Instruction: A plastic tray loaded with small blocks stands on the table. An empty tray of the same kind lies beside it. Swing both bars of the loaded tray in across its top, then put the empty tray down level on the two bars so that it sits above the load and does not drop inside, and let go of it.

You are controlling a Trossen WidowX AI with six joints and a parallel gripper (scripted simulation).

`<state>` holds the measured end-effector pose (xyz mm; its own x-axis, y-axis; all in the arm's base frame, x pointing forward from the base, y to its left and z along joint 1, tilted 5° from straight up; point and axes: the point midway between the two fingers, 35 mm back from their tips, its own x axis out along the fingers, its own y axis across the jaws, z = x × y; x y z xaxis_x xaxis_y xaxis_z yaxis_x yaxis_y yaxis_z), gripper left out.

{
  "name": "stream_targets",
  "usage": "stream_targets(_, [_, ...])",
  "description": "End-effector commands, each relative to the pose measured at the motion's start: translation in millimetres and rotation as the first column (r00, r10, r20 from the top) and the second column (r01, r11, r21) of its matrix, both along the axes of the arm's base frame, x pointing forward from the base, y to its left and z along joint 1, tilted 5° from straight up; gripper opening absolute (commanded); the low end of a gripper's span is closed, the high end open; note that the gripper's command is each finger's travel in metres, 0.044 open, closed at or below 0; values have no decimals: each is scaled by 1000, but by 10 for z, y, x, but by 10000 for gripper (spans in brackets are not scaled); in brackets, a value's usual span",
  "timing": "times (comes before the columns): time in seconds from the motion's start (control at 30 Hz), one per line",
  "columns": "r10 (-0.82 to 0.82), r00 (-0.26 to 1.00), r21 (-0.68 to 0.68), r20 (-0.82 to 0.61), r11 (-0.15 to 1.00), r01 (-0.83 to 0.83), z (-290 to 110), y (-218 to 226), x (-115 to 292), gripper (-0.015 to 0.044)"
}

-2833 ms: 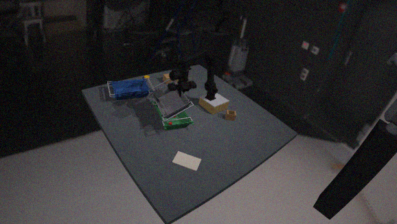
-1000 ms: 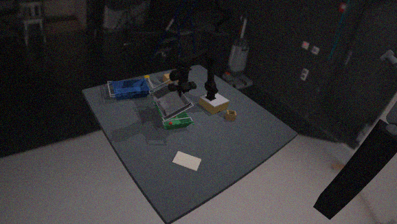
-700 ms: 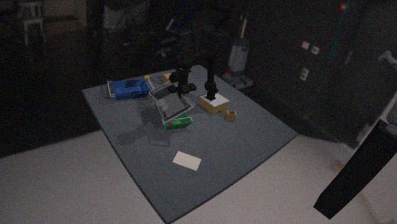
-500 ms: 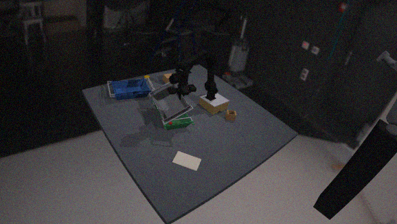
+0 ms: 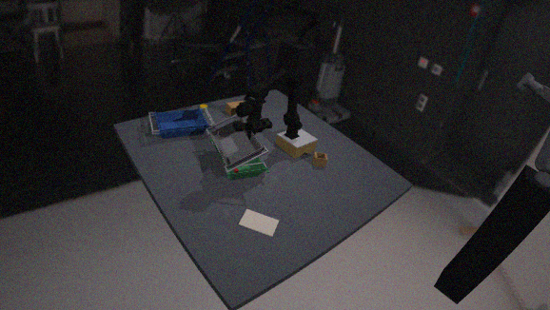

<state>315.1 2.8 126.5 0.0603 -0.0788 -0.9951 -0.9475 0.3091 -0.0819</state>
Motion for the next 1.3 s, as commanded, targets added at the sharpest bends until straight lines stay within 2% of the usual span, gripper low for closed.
stream_targets(0.0, [-2,1000,1,4,1000,2,-22,11,-31,0])
stream_targets(1.27, [-2,1000,1,2,1000,2,-321,40,-170,0])
